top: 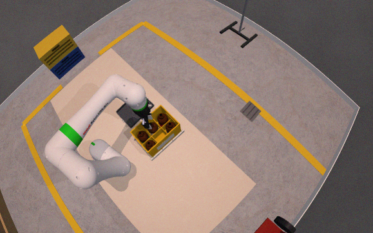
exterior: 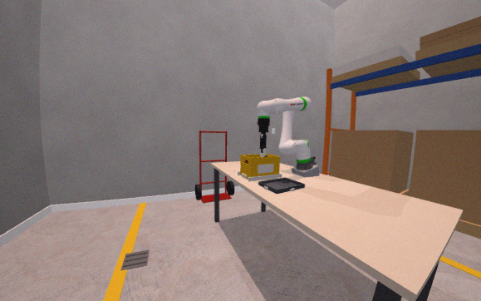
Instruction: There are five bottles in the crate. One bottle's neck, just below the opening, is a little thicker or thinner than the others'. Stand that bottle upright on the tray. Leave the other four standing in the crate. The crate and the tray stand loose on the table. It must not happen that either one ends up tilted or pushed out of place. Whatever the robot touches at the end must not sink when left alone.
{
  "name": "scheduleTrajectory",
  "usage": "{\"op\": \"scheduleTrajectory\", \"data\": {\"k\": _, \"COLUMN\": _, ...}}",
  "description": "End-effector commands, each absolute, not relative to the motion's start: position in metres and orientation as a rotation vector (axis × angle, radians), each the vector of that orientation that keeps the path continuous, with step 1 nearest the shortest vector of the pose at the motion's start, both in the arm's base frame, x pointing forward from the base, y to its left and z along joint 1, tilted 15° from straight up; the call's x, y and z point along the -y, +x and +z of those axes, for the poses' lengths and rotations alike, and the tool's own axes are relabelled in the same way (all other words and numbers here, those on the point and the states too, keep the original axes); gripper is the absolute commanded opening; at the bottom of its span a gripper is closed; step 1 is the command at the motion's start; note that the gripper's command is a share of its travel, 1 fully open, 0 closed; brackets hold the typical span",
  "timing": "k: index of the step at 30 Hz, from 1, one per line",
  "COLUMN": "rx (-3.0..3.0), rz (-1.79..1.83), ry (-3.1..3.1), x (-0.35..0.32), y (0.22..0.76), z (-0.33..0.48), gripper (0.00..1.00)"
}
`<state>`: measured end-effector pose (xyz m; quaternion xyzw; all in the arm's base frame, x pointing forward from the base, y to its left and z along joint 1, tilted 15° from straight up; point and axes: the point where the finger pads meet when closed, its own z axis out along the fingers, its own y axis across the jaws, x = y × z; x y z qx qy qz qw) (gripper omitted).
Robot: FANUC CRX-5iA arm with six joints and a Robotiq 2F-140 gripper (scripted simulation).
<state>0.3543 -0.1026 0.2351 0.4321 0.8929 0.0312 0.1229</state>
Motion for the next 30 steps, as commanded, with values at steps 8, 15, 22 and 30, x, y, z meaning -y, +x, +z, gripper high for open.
{"op": "scheduleTrajectory", "data": {"k": 8, "rx": -2.603, "rz": 0.091, "ry": 1.26, "x": 0.103, "y": 0.358, "z": 0.224, "gripper": 0.44}}
{"op": "scheduleTrajectory", "data": {"k": 15, "rx": -2.603, "rz": 0.091, "ry": 1.26, "x": 0.104, "y": 0.359, "z": 0.218, "gripper": 0.44}}
{"op": "scheduleTrajectory", "data": {"k": 22, "rx": -2.603, "rz": 0.091, "ry": 1.26, "x": 0.104, "y": 0.361, "z": 0.211, "gripper": 0.44}}
{"op": "scheduleTrajectory", "data": {"k": 30, "rx": -2.603, "rz": 0.091, "ry": 1.26, "x": 0.104, "y": 0.362, "z": 0.208, "gripper": 0.44}}
